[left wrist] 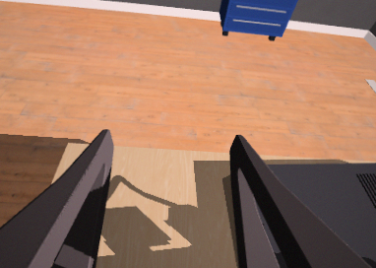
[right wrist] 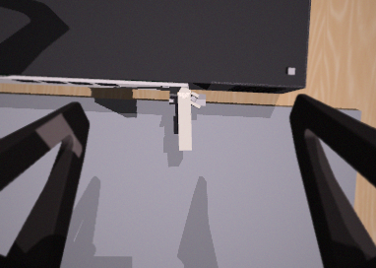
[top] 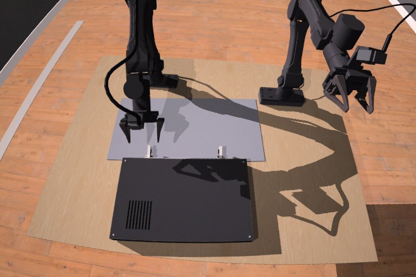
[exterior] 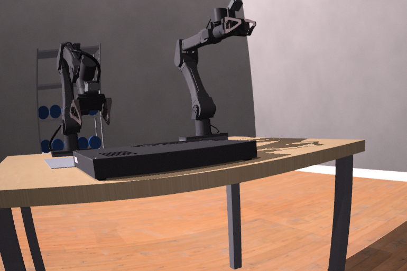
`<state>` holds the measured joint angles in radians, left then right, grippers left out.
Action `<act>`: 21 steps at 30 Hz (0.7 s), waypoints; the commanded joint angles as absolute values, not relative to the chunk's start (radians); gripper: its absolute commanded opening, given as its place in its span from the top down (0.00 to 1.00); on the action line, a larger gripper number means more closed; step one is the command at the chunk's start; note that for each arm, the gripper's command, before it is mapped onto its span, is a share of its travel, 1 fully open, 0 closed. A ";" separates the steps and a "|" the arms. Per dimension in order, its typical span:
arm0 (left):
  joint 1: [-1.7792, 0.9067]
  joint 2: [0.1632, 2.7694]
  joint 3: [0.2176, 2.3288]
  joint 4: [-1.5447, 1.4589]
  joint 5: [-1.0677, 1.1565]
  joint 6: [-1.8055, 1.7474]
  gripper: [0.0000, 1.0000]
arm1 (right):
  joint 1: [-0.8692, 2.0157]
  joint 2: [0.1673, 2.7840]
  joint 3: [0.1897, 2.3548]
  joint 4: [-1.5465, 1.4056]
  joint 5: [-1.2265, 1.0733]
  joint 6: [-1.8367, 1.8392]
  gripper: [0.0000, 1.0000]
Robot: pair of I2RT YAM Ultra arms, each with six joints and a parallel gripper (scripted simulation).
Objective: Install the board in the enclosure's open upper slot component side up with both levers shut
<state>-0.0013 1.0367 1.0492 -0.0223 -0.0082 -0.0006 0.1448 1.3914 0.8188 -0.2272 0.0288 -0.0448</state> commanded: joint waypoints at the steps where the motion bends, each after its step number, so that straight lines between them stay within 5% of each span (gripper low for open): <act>1: 0.003 1.053 1.044 0.004 0.000 0.002 0.36 | 0.135 1.366 0.797 -0.184 0.024 -0.049 0.00; 21: 0.000 1.045 1.052 0.004 0.000 0.000 0.36 | 0.141 1.375 0.808 -0.183 0.028 -0.049 0.00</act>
<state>-0.0013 1.0367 1.0492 -0.0219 -0.0082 -0.0006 0.1448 1.3914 0.8139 -0.2008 0.0288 -0.0448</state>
